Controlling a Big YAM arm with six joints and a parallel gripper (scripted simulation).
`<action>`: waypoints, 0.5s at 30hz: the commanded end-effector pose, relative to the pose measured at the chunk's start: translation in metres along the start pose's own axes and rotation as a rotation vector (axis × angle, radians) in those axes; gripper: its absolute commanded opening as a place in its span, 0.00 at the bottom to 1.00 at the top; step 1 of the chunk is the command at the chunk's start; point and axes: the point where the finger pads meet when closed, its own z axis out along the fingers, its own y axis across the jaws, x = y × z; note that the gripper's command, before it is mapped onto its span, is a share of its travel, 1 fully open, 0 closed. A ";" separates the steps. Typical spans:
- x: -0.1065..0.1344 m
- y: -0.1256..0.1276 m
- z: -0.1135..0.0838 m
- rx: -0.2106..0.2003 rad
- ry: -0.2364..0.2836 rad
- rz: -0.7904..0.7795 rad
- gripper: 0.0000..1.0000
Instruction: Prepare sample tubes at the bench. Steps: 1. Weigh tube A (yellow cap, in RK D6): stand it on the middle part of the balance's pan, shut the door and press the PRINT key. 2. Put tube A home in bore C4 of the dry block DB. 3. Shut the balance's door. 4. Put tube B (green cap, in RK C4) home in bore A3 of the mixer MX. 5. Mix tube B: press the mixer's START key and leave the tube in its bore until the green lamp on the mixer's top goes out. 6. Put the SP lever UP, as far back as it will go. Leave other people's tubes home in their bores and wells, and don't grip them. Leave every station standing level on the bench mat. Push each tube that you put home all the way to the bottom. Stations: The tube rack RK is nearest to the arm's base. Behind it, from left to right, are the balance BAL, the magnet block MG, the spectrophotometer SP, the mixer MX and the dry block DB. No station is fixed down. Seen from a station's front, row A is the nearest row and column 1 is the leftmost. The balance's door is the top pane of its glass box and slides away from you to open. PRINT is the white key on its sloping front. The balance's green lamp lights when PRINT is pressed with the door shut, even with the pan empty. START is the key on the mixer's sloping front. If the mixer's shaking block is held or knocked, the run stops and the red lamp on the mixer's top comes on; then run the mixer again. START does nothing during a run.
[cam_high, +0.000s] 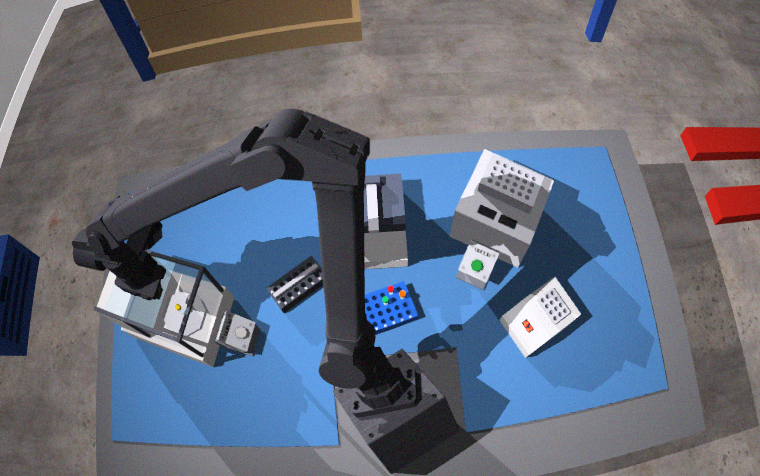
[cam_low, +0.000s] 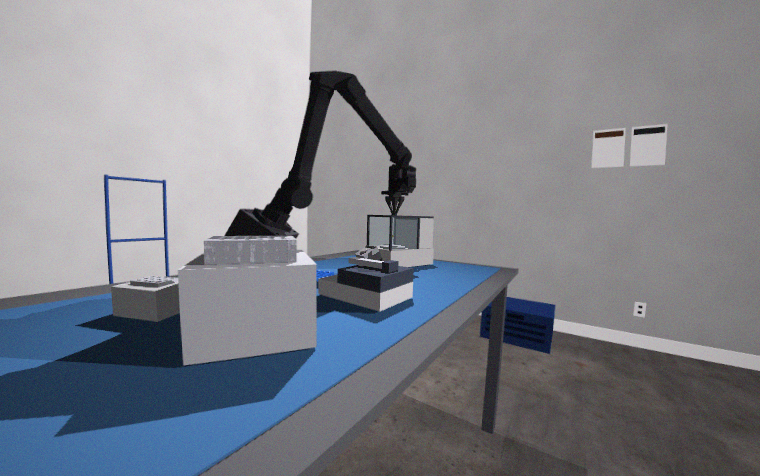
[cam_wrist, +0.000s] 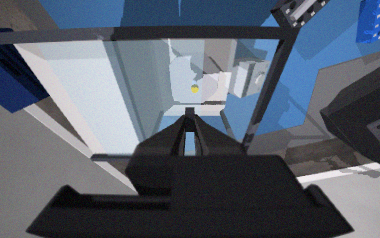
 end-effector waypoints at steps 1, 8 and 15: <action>0.000 0.002 -0.010 -0.035 0.002 0.018 0.06; 0.000 -0.003 -0.010 -0.037 0.002 0.018 0.06; 0.000 -0.010 -0.010 -0.035 0.002 0.018 0.06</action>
